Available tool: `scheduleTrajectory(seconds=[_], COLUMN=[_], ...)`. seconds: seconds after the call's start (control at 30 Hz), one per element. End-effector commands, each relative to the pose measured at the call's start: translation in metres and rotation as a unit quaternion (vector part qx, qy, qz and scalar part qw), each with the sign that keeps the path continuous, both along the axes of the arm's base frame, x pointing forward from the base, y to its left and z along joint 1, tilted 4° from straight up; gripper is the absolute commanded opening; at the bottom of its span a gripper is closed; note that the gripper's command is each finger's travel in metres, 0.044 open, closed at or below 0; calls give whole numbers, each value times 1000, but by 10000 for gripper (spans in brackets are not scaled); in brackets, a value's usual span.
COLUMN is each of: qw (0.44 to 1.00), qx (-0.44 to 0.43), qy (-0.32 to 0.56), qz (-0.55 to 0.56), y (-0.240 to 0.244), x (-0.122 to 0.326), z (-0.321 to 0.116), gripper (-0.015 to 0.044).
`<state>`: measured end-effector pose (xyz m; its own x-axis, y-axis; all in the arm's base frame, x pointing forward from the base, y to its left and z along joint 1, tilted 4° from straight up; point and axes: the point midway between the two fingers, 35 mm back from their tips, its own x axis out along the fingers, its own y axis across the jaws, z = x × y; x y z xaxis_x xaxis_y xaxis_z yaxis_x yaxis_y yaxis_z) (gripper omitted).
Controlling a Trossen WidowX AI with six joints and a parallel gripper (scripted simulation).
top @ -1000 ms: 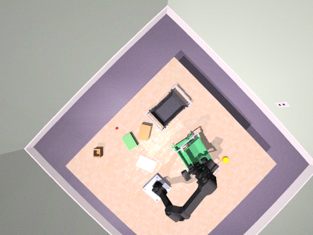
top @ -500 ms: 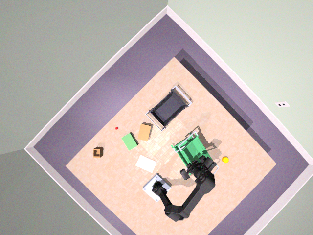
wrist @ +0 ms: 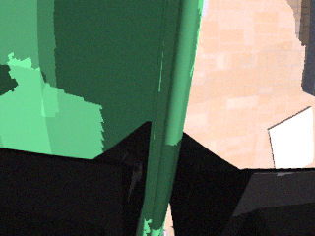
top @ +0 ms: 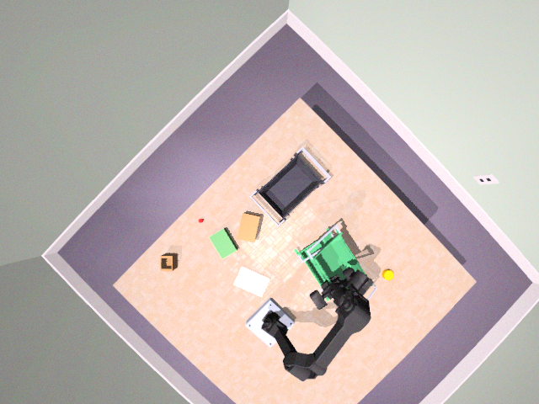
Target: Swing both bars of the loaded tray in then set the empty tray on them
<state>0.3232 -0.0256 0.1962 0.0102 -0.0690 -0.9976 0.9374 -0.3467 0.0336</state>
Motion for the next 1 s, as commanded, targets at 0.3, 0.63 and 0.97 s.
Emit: scheduleTrajectory(seconds=[0.3, 0.63, 0.97], qw=[1000, 1000, 1000], qx=[-3, -3, -3], qy=[-12, -12, -12], qz=[-2, -2, -2], y=[-1, -1, -2], x=[2, 2, 3], z=[6, 5, -7], gripper=[0, 0, 0])
